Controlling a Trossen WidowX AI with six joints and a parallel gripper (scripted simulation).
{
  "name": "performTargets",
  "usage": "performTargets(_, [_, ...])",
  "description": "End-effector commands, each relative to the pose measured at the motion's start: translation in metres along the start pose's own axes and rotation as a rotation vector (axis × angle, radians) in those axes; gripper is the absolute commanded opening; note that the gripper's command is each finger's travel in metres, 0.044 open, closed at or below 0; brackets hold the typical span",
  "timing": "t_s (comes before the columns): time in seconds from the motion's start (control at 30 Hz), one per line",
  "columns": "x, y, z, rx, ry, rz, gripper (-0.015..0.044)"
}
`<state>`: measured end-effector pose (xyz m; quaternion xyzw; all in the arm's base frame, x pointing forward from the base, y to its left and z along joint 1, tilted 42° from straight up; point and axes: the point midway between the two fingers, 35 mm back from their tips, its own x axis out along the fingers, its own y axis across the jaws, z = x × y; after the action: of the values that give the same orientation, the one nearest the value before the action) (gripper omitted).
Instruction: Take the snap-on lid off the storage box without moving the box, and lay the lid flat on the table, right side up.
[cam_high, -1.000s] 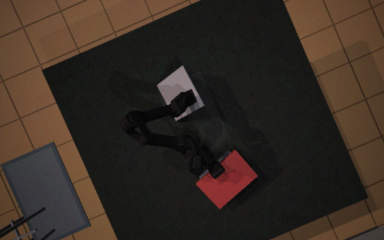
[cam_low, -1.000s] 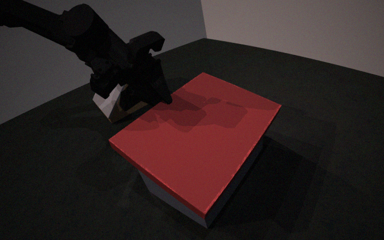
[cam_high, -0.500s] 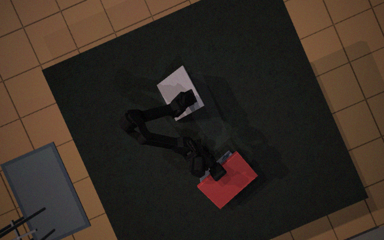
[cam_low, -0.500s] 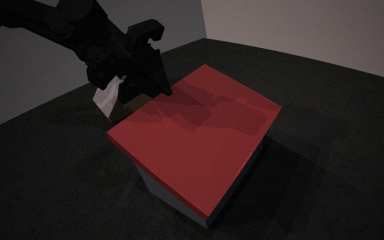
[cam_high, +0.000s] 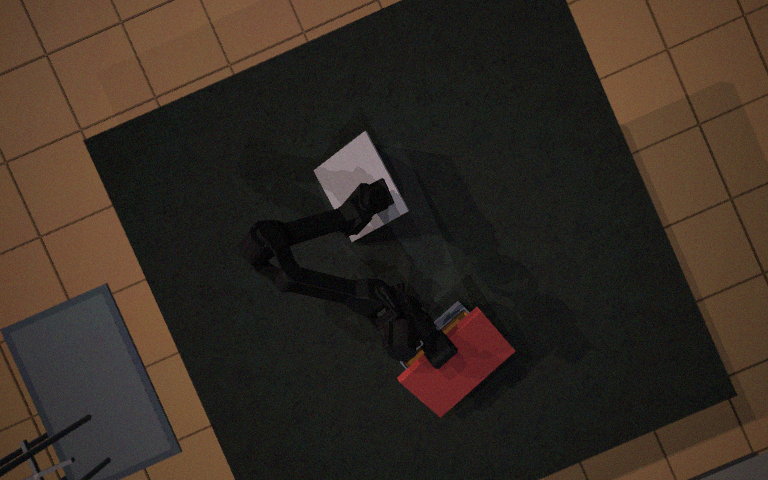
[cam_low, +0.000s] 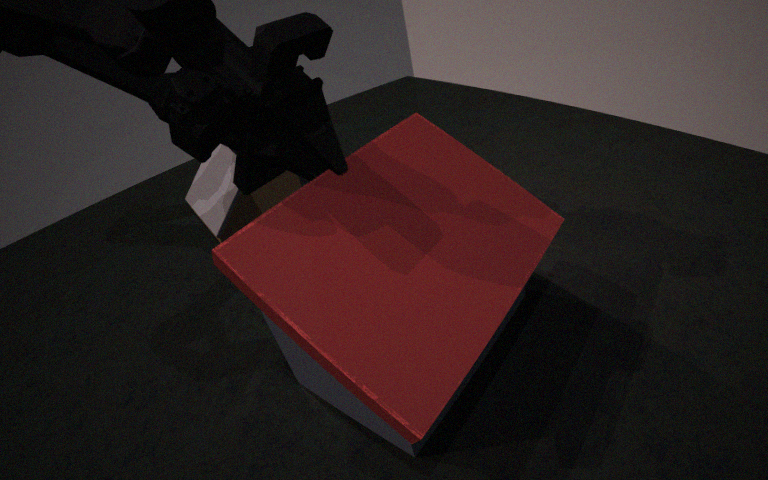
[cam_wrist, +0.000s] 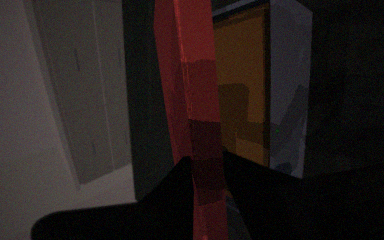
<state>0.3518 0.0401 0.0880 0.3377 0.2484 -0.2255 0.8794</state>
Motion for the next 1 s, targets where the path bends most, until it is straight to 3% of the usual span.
performTargets(0.0, [-0.002, 0.011, 0.000, 0.002, -0.001, 0.010, 0.0000])
performTargets(0.97, [-0.012, 0.052, 0.000, 0.003, 0.000, 0.011, 0.0000])
